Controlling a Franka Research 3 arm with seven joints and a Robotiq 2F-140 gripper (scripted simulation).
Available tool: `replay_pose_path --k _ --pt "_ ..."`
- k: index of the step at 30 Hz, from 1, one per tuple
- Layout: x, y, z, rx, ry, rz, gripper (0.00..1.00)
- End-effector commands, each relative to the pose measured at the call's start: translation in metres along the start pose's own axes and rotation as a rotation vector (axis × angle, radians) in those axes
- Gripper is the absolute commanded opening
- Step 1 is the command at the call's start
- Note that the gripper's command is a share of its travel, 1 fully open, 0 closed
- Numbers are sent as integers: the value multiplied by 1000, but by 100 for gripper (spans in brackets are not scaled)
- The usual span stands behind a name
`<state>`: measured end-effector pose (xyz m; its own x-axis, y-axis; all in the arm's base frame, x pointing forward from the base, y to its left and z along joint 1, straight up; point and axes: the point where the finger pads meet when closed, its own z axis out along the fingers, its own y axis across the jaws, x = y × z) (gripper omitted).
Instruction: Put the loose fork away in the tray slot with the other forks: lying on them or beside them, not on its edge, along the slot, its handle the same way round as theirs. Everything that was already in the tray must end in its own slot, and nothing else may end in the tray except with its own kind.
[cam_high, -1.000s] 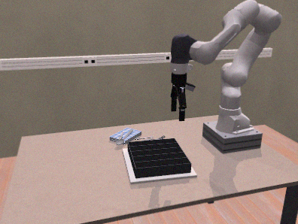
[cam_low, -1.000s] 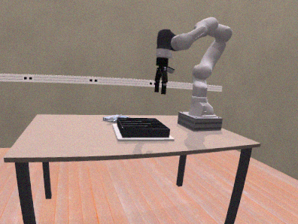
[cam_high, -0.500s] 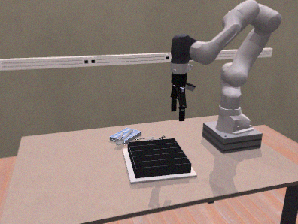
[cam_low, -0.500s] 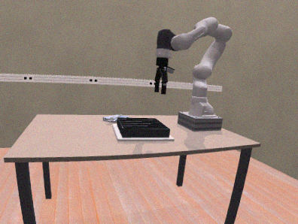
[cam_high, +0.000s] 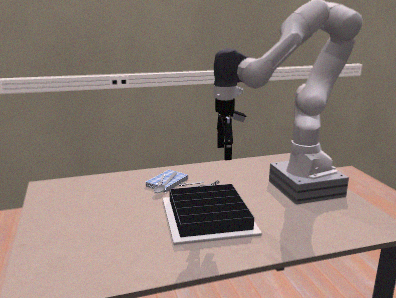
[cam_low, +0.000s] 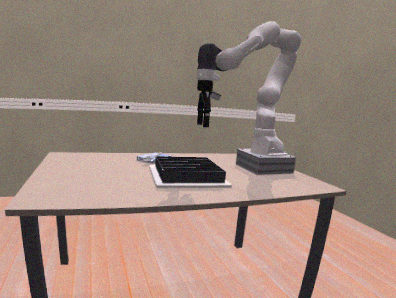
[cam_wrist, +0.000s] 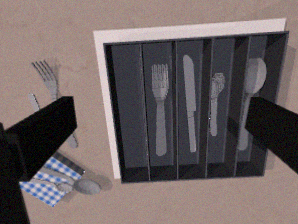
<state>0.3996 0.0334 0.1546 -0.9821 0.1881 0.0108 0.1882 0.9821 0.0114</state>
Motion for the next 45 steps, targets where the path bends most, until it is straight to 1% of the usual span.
replay_pose_path --k 1,7,13,15,16,24,26,45 --pt "-27 -31 10 5 -18 -58 100" --pt "-49 -83 29 6 -19 -58 100" --pt "-62 -138 52 8 -19 -59 100" --pt "-62 -138 52 8 -19 -59 100" --pt "-65 -161 63 9 -18 -59 100" --pt "-65 -233 98 13 -14 -64 100" --pt "-65 -236 100 13 -13 -64 100" --pt "-65 -236 100 13 -13 -64 100"
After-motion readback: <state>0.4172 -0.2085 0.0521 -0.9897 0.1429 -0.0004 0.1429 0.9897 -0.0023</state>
